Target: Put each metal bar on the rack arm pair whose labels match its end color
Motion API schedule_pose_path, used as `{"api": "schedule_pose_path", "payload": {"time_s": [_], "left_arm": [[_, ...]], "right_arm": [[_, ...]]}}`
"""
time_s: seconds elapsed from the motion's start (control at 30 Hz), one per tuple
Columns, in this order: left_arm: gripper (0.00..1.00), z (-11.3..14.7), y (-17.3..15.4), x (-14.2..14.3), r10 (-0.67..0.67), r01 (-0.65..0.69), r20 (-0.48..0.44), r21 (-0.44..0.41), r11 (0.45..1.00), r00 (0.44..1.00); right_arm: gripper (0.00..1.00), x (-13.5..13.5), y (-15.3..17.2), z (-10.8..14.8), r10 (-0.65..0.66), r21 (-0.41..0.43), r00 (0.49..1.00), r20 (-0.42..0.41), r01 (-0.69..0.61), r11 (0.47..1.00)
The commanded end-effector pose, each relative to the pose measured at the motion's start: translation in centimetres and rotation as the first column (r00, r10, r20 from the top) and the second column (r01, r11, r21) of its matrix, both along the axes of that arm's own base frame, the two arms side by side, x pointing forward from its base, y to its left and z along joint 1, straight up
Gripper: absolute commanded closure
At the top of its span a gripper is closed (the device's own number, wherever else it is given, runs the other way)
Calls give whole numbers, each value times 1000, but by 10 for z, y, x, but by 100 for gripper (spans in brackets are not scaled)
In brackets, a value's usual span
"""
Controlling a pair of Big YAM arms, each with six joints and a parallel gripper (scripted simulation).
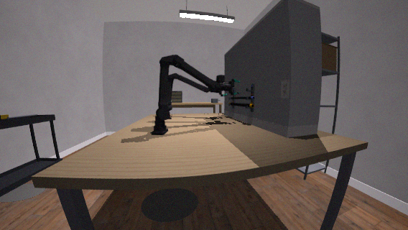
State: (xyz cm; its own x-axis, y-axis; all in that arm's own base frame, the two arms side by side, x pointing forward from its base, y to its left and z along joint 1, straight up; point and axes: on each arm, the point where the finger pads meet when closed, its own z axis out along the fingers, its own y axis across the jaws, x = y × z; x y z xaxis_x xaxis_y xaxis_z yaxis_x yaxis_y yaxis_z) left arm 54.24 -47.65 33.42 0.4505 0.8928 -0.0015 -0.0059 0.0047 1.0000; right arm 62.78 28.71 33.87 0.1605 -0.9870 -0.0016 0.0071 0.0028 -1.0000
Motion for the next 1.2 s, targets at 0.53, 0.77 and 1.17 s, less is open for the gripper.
{"api": "schedule_pose_path", "payload": {"time_s": [0.53, 0.77, 1.17], "left_arm": [[0, 69, 4, 9, 12, -7, 57, -79, 997, 998], [0, 70, 5, 8, 12, -7, 57, -79, 997, 998], [0, 70, 5, 8, 12, -7, 56, -80, 997, 998]], "right_arm": [[0, 3, -5, 54, -7, 55, 998, 66, 3, 998], [0, 3, -5, 54, -7, 55, 998, 66, 3, 998], [0, 2, -6, 53, -7, 55, 998, 64, 3, 998]]}}
